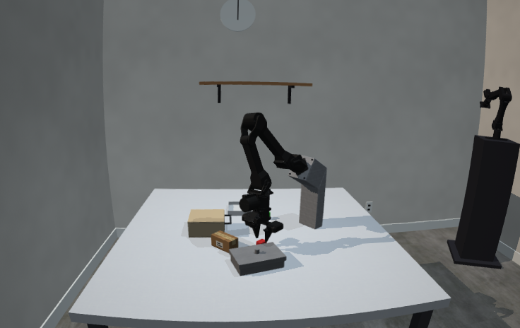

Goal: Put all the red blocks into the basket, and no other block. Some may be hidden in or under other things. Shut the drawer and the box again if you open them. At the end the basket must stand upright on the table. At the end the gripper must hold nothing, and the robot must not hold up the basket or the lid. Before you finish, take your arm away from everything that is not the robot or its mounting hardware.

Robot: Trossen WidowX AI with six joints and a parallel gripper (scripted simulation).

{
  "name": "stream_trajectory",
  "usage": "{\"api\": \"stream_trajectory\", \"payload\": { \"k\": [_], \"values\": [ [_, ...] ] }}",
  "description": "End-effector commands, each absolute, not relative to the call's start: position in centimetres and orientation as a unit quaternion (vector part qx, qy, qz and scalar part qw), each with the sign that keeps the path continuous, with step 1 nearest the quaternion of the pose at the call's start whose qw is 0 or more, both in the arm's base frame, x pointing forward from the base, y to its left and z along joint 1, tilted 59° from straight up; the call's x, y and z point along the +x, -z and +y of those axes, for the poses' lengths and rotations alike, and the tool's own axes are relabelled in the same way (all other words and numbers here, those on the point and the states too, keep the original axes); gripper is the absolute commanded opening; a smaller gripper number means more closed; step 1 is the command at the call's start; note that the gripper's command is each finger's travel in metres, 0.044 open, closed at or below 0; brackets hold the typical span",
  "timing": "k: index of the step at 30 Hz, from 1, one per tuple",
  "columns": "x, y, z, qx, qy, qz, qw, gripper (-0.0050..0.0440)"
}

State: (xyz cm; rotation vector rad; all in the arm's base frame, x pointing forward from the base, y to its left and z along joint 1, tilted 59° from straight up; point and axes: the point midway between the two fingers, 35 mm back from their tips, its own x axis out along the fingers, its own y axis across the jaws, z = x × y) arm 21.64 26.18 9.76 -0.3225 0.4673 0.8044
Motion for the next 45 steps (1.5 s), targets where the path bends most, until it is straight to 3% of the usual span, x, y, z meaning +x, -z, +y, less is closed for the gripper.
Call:
{"api": "stream_trajectory", "payload": {
  "k": [1, 21, 22, 45],
  "values": [
    [22.3, -9.2, 26.7, -0.156, -0.387, 0.225, 0.881, 0.0242],
    [24.1, -7.7, 28.6, -0.156, -0.387, 0.225, 0.881, 0.0242],
    [24.1, -7.7, 28.6, -0.156, -0.387, 0.225, 0.881, 0.0],
    [22.9, -8.7, 27.4, -0.156, -0.387, 0.225, 0.881, 0.0]
  ]
}}
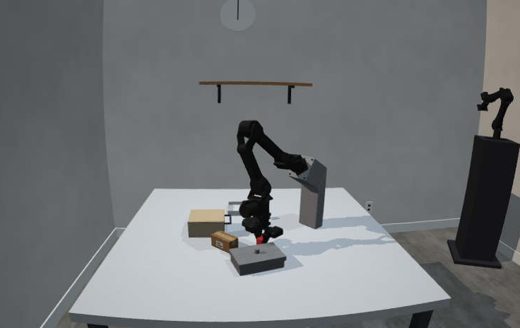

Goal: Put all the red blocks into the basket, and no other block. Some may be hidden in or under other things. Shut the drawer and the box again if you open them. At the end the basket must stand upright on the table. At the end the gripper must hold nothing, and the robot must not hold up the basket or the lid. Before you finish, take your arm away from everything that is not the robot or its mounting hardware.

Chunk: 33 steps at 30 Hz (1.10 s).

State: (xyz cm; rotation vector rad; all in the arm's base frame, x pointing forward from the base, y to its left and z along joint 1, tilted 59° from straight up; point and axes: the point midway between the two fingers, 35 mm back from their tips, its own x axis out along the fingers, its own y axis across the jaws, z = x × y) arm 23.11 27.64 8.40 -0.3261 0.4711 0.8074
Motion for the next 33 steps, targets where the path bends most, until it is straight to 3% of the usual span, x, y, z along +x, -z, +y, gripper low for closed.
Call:
{"api": "stream_trajectory", "payload": {
  "k": [1, 23, 33],
  "values": [
    [22.5, -9.1, 27.0, -0.156, -0.387, 0.225, 0.881, 0.0],
    [16.1, -14.5, 20.5, -0.156, -0.387, 0.225, 0.881, 0.0],
    [23.6, -16.3, 14.7, 0.041, -0.328, 0.304, 0.893, 0.0]
  ]
}}
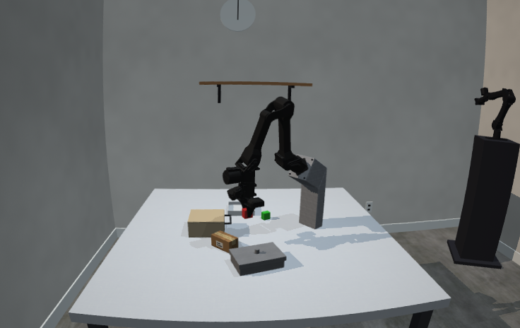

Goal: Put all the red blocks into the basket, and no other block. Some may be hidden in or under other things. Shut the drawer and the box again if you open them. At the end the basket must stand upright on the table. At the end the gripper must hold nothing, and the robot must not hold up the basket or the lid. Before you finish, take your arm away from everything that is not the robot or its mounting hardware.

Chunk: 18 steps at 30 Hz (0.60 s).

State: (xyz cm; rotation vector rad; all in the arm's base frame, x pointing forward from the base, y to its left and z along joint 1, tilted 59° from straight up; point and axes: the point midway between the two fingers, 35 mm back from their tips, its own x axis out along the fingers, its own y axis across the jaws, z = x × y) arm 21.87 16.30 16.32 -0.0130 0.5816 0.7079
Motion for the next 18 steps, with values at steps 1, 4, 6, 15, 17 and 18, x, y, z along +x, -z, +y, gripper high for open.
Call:
{"api": "stream_trajectory", "payload": {
  "k": [1, 4, 6, 15, 17, 18],
  "values": [
    [24.3, -16.4, 14.1, 0.041, -0.328, 0.304, 0.893, 0.0],
    [25.7, -16.4, 12.7, 0.071, -0.318, 0.315, 0.892, 0.0],
    [26.4, -16.3, 11.9, 0.101, -0.307, 0.325, 0.889, 0.0],
    [31.8, -14.5, 5.1, 0.236, -0.254, 0.369, 0.863, 0.0],
    [32.9, -13.9, 3.6, 0.236, -0.254, 0.369, 0.863, 0.0],
    [33.3, -13.5, 2.8, 0.264, -0.241, 0.377, 0.854, 0.0]
  ]
}}
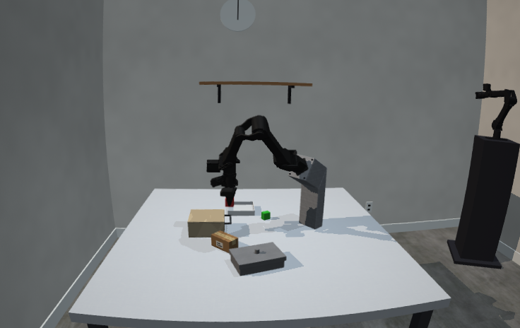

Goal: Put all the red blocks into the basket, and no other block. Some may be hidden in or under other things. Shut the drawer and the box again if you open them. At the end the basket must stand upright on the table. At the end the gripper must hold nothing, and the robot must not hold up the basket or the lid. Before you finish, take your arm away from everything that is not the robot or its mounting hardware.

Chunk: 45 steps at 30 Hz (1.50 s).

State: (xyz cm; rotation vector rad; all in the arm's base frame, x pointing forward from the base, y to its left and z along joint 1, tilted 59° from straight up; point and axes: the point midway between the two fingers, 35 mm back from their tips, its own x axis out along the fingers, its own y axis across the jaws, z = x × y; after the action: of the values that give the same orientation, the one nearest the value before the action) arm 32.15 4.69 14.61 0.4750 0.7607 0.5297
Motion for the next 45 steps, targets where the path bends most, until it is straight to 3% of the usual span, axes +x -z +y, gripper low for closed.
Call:
{"api": "stream_trajectory", "payload": {
  "k": [1, 25, 45],
  "values": [
    [33.7, -13.0, 2.0, 0.293, -0.228, 0.385, 0.845, 0.0],
    [38.5, -1.1, -12.8, 0.504, -0.12, 0.431, 0.739, 0.0],
    [43.3, 3.1, -7.9, 0.504, -0.12, 0.431, 0.739, 0.0]
  ]
}}
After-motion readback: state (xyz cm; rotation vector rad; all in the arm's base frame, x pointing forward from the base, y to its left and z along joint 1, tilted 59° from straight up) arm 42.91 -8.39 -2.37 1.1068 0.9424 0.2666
